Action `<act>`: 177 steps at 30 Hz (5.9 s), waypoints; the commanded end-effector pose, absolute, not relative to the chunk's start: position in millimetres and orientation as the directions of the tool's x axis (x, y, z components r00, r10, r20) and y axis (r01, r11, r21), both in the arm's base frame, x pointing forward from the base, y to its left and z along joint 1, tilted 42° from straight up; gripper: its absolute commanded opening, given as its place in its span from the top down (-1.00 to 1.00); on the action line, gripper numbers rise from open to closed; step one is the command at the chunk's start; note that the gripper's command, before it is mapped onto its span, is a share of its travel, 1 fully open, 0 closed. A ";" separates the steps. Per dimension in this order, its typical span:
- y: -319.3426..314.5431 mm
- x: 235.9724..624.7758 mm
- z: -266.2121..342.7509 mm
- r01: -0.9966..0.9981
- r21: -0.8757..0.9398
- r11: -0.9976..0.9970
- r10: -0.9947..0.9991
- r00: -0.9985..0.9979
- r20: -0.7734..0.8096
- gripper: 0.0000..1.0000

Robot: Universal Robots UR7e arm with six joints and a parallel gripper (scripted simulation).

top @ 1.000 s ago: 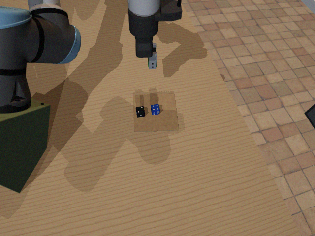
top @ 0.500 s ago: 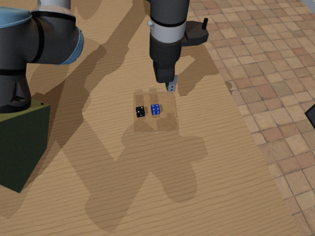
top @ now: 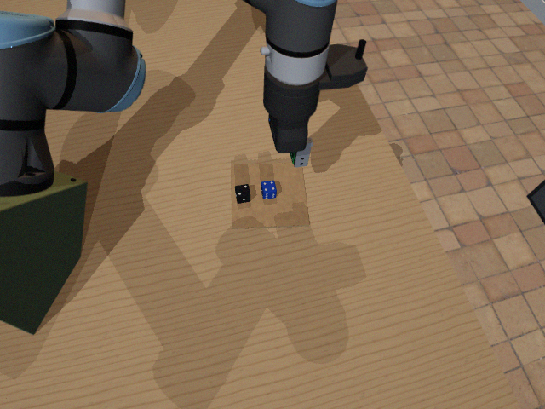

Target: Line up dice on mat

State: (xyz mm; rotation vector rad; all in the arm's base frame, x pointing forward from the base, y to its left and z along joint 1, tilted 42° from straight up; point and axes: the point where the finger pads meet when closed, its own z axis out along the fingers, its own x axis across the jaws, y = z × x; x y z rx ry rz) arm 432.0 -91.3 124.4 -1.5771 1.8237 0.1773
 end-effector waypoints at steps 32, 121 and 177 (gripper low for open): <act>-52.7 463.6 70.0 -0.909 -0.336 0.246 -0.813 -0.004 -0.583 0.02; -39.4 474.3 51.3 -0.909 -0.336 0.246 -0.813 -0.004 -0.583 0.02; -44.8 470.1 58.8 -0.909 -0.336 0.246 -0.813 -0.004 -0.583 -0.57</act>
